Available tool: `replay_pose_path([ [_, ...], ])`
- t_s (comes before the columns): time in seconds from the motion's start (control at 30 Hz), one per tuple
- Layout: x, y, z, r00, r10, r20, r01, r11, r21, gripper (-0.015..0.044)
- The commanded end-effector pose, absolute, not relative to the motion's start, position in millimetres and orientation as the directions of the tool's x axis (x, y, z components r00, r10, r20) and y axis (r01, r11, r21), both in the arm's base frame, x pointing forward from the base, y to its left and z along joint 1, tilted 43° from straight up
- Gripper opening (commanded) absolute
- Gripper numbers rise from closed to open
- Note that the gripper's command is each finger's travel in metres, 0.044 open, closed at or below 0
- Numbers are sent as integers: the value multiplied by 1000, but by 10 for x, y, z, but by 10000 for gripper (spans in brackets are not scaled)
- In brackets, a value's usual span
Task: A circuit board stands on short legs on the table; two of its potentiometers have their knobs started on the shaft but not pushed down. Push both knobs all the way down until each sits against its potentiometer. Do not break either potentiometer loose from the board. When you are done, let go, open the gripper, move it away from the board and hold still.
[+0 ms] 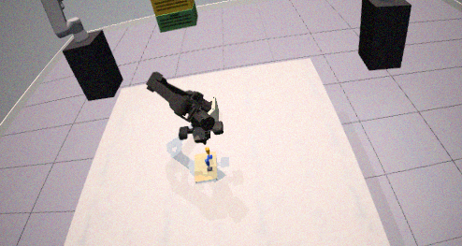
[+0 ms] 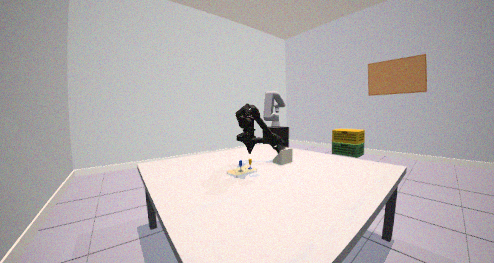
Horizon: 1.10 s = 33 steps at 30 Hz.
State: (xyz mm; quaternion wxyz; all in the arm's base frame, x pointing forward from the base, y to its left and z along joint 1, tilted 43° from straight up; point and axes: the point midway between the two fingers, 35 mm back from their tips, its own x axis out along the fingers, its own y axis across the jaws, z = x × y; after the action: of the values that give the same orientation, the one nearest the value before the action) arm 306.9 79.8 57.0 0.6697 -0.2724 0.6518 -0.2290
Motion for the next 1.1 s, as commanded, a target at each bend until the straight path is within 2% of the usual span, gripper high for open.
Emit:
replay_pose_path([
  [0.0,3051,753,519,43,-668,-743,-61,740,-670,0],
  [1.07,3060,613,365,43,-669,-742,-61,740,-670,0],
])
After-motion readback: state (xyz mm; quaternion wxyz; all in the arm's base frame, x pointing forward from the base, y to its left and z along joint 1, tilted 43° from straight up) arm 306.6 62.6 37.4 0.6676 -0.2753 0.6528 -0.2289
